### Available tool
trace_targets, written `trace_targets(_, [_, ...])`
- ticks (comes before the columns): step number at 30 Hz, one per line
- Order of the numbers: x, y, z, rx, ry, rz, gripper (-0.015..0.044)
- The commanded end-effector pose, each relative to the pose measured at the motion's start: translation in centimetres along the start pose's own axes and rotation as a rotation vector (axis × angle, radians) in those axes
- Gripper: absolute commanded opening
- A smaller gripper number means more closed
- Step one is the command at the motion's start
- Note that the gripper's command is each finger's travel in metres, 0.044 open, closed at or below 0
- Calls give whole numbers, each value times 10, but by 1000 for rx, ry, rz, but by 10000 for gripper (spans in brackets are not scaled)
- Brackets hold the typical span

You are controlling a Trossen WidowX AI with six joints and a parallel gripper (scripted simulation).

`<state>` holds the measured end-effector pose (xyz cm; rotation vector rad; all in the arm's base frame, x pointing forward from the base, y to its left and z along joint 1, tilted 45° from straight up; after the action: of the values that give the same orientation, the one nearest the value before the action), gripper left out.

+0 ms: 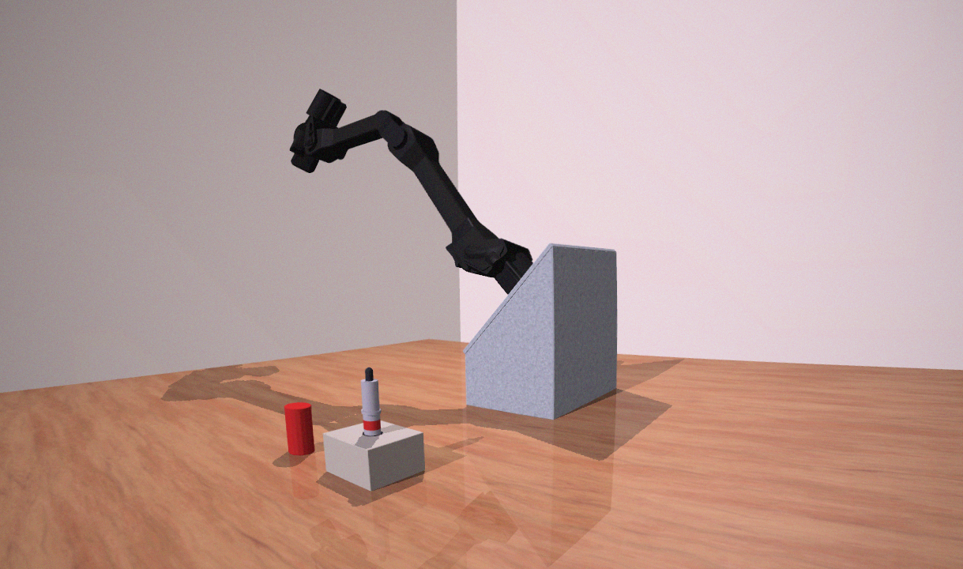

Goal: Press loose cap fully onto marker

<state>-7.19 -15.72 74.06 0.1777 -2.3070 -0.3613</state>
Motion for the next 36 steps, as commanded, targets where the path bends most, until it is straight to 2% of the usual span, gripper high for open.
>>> trace_targets(1, [-15, -47, -16, -98, 55, -134, 244])
trace_targets(11, [-64, -120, -57, -234, 220, -367, 244])
trace_targets(16, [-107, -162, -82, -319, 346, -501, 244])
trace_targets(27, [-267, -249, -128, -601, 757, -809, 244])
trace_targets(36, [-423, -274, -131, -855, 1177, -963, 244])
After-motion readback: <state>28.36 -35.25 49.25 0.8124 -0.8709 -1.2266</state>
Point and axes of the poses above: the point midway between the two fingers, 35 mm back from their tips, its own x axis out along the fingers, its own y axis across the jaws, z = x × y, the point moved 1 cm from there along -x, back along the fingers, and after that the axes turned 12 degrees about -x, right-handed, at the moved point
